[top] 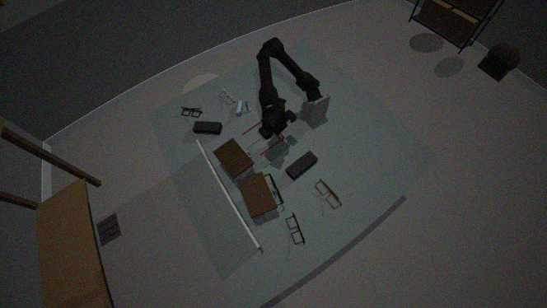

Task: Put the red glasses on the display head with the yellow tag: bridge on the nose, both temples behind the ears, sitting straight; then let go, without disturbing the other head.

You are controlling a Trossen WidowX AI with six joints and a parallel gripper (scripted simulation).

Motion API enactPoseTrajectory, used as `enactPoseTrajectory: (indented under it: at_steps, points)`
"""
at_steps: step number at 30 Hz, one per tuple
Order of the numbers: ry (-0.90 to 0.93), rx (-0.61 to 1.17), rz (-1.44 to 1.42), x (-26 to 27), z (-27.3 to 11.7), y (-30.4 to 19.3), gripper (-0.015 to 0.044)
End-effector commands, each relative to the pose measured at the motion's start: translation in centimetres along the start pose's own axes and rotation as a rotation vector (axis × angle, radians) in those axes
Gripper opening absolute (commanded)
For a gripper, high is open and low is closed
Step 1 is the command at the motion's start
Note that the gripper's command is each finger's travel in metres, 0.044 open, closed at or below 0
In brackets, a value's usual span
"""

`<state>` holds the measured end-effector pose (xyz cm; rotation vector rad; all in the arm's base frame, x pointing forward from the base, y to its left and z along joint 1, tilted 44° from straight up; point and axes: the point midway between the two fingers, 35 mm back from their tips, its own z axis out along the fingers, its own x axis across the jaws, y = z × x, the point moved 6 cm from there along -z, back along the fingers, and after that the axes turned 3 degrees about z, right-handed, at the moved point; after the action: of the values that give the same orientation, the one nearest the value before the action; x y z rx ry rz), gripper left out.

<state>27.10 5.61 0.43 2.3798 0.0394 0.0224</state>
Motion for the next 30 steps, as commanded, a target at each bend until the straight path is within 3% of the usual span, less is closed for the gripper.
enactPoseTrajectory:
  at_steps: [1,30]
  points:
    - [-0.002,-0.006,-0.008,-0.1,0.5,0.0,0.0]
    - [-0.001,-0.007,-0.007,1.5,1.9,0.1,0.0]
